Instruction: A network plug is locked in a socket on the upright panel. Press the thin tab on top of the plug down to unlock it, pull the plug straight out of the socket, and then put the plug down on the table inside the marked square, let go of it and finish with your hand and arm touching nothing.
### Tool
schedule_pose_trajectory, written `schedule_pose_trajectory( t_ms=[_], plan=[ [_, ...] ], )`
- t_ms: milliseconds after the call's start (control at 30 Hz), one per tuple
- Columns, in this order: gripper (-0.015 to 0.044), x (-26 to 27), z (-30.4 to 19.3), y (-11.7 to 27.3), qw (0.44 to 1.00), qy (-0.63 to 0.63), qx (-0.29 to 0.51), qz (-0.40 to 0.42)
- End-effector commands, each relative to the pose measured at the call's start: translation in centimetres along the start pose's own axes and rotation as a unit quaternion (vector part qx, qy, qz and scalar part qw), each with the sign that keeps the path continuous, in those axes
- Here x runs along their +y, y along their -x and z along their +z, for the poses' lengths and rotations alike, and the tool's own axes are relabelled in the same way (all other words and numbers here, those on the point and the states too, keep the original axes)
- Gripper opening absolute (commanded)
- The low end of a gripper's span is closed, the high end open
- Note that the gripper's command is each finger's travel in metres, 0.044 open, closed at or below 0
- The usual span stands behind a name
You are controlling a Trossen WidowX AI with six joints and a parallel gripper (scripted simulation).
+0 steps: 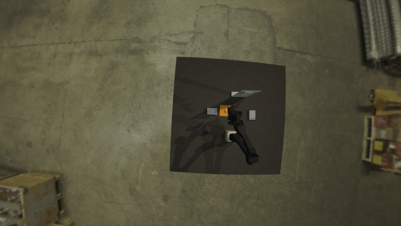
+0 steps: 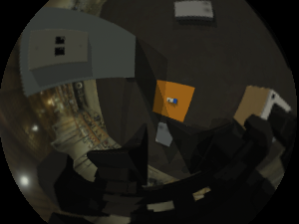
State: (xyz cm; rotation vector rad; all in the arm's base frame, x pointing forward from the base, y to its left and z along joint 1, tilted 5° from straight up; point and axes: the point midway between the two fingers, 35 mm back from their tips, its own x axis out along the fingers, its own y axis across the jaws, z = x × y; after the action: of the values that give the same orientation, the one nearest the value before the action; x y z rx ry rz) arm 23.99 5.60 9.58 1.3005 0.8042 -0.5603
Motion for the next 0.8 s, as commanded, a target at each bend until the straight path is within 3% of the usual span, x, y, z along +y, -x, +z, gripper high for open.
schedule_pose_trajectory(
  t_ms=[0, 767],
  plan=[
    [0.0156, 1.0, 0.0, 1.1, 1.000, -0.002, -0.001, 0.003],
    [0.0156, 4.4, 0.1, 7.5, 1.000, -0.003, -0.002, 0.004]
  ],
)
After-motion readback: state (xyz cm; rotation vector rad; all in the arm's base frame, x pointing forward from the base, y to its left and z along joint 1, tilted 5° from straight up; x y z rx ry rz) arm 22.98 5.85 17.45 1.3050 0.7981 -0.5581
